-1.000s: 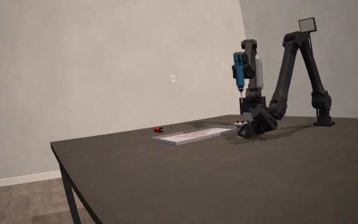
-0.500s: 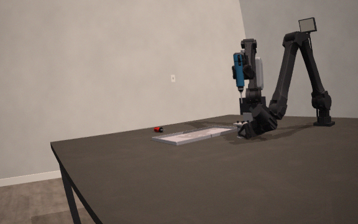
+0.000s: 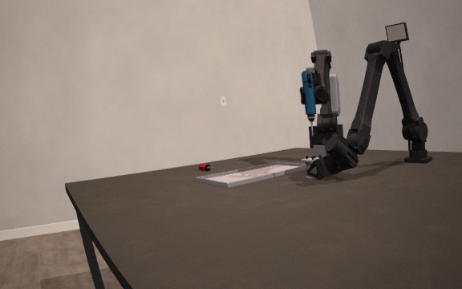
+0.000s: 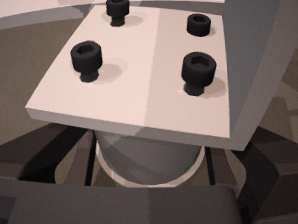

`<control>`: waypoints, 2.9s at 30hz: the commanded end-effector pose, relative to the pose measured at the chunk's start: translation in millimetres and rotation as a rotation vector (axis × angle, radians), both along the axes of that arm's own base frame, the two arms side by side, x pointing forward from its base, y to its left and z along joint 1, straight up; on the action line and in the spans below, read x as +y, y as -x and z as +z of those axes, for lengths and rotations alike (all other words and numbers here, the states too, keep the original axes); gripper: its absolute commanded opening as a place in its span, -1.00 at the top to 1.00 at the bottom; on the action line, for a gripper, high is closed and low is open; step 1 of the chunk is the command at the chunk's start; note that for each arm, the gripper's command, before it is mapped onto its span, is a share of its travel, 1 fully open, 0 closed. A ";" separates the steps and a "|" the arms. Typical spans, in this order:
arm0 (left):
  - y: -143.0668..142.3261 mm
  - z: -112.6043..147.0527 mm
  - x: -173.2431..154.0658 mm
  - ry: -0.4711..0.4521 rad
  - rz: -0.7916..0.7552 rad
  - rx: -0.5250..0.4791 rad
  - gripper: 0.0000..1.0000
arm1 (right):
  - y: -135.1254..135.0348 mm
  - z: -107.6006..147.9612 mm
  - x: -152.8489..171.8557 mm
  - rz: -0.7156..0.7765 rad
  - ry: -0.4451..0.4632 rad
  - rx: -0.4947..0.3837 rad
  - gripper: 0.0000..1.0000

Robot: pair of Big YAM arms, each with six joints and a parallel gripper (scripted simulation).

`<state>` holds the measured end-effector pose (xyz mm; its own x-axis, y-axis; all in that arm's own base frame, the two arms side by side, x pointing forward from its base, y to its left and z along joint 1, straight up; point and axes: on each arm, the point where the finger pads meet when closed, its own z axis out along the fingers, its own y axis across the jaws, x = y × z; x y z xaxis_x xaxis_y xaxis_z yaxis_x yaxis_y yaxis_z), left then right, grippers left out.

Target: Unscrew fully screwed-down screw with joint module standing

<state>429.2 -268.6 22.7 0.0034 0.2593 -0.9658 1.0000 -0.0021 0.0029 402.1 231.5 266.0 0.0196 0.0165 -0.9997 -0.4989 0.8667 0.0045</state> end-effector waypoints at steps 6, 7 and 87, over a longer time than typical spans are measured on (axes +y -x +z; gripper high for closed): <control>-8.0 7.3 -2.4 0.007 0.001 -0.023 -0.17 | 3.4 16.6 2.6 0.007 -0.042 -0.041 0.17; -8.0 7.3 -2.4 0.007 0.001 -0.023 -0.17 | 3.0 17.5 2.8 0.007 -0.042 -0.043 0.17; -8.0 7.3 -2.4 0.007 0.001 -0.023 -0.17 | 4.1 -17.4 3.3 0.008 -0.025 -0.012 0.17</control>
